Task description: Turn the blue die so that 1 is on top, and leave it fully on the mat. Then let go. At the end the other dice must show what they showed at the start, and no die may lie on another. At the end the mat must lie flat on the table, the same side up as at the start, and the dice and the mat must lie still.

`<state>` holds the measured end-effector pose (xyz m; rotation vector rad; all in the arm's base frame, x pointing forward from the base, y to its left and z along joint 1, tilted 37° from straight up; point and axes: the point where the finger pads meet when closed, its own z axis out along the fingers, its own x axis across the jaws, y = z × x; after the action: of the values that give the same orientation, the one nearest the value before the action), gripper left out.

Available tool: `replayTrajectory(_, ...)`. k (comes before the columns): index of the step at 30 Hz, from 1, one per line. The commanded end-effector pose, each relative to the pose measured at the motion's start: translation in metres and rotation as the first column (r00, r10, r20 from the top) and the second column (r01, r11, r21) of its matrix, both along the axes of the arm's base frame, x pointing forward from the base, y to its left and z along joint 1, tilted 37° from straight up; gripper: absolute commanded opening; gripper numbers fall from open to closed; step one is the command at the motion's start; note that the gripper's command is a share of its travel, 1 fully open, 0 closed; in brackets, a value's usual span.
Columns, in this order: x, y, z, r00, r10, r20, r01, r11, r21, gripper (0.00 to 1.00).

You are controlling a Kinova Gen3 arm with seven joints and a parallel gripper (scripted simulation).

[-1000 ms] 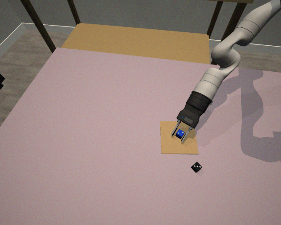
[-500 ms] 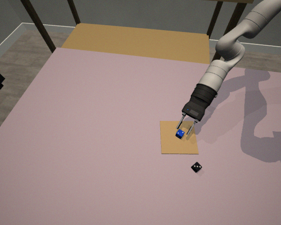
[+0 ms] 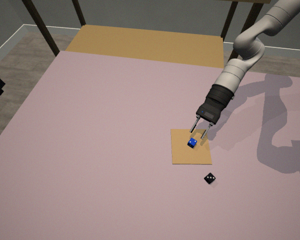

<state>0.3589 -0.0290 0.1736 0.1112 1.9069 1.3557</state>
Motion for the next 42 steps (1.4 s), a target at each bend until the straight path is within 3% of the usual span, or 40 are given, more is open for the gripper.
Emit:
replayTrajectory(1,-0.005,-0.001,0.005,1.000,-0.002,0.000,0.002,1.000,-0.004,0.79)
replayTrajectory(12,-0.031,0.000,0.040,1.000,-0.002,0.000,0.002,1.000,-0.004,0.79)
replayTrajectory(32,-0.034,-0.004,0.049,1.000,-0.014,0.004,0.014,1.000,-0.013,0.79)
replayTrajectory(42,-0.033,-0.027,0.072,0.996,-0.081,0.027,0.083,0.994,-0.064,0.79)
